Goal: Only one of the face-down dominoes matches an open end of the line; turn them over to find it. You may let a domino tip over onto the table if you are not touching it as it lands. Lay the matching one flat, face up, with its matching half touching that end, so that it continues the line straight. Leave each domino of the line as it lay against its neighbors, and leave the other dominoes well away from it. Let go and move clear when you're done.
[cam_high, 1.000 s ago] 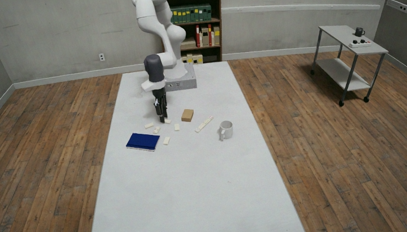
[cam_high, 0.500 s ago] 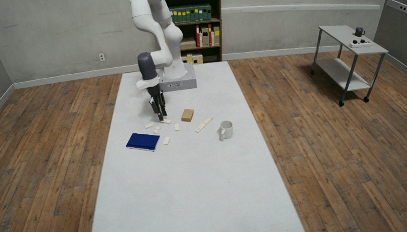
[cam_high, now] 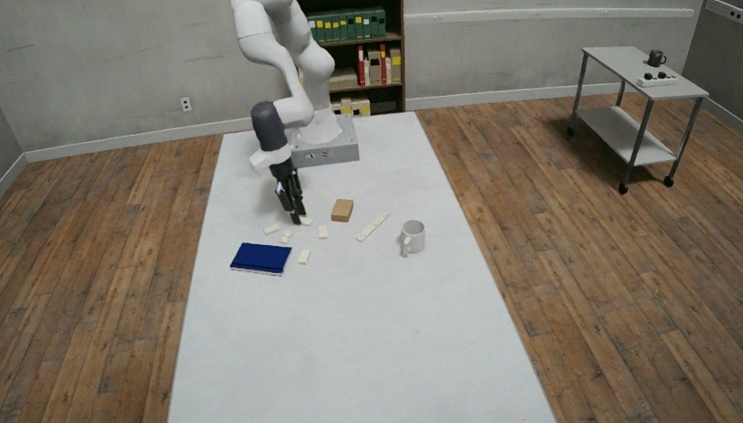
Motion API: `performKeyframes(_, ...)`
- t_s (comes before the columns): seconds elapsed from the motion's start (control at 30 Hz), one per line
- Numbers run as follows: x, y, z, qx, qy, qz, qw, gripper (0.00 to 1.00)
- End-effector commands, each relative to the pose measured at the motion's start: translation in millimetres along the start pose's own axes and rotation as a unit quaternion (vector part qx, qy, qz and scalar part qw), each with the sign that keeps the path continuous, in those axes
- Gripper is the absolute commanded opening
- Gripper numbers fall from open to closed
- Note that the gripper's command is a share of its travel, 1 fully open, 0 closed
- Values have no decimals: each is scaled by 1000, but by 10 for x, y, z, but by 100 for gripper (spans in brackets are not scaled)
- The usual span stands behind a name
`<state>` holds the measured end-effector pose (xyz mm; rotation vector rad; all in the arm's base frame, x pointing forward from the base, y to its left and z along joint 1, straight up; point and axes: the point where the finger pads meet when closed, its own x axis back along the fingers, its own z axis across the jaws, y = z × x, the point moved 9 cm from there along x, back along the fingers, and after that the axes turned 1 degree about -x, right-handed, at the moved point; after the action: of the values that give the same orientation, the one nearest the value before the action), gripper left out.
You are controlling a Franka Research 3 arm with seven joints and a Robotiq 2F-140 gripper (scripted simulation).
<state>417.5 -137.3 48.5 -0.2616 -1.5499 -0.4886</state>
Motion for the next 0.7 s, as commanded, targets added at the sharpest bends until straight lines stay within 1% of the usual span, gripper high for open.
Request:
performKeyframes(0.0,-41,2,-30,0,-6,0,1000,33)
performKeyframes(0.23,-75,-3,-30,0,-6,0,1000,33)
performKeyframes(0.67,-78,-3,-30,0,-6,0,1000,33)
